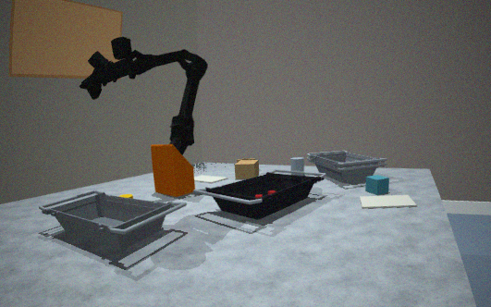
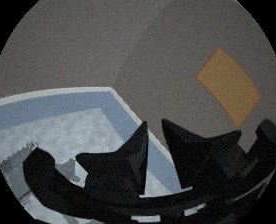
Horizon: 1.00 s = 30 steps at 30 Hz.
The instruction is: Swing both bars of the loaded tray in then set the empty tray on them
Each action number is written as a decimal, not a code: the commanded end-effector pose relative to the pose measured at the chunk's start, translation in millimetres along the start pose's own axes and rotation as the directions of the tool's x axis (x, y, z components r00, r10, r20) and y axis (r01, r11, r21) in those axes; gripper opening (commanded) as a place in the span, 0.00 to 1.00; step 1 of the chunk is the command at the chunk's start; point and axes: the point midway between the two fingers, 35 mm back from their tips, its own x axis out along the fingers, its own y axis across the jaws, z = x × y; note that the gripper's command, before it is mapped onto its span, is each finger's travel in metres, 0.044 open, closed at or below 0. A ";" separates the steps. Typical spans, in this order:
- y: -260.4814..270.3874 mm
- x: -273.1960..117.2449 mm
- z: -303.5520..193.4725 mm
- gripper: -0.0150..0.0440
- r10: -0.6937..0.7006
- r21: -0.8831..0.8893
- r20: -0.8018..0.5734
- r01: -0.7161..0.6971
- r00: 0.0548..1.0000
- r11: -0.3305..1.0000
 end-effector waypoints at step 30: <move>339.0 -288.3 -2.2 0.39 0.859 -0.801 -0.247 -0.593 0.448 0.079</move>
